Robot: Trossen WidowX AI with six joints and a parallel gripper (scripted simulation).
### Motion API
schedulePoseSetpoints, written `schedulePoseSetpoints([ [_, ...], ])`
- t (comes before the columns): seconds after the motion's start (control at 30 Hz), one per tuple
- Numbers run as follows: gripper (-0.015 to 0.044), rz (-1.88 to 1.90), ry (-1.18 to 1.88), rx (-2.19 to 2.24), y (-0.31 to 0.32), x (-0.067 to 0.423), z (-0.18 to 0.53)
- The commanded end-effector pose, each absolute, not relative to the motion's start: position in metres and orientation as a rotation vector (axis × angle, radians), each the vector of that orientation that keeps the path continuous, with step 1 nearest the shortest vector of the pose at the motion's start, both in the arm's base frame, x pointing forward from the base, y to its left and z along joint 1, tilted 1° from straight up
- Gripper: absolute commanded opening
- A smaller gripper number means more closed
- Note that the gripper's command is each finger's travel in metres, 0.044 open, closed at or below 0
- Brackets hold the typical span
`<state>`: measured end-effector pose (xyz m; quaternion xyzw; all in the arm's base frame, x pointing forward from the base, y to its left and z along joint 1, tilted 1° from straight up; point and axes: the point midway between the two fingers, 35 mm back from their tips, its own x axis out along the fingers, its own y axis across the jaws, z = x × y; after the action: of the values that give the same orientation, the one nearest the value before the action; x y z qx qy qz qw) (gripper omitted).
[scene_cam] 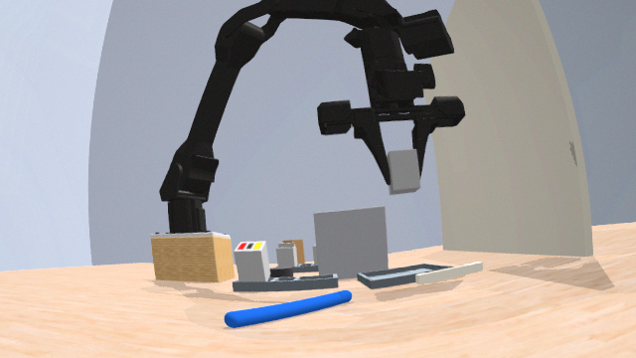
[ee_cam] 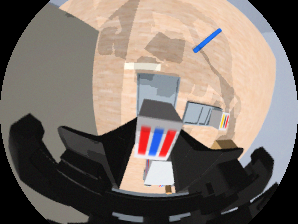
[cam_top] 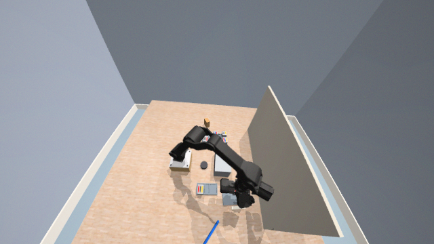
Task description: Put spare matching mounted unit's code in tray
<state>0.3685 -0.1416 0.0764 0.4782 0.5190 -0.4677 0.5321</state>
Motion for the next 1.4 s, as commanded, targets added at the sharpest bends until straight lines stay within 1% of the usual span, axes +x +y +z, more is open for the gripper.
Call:
schedulePoseSetpoints([
  [0.0, 0.0000, -1.121, 1.245, 1.142, -0.141, 0.367, 0.069],
  [1.37, 0.0000, -1.121, 1.245, 1.142, -0.140, 0.367, 0.029],
])
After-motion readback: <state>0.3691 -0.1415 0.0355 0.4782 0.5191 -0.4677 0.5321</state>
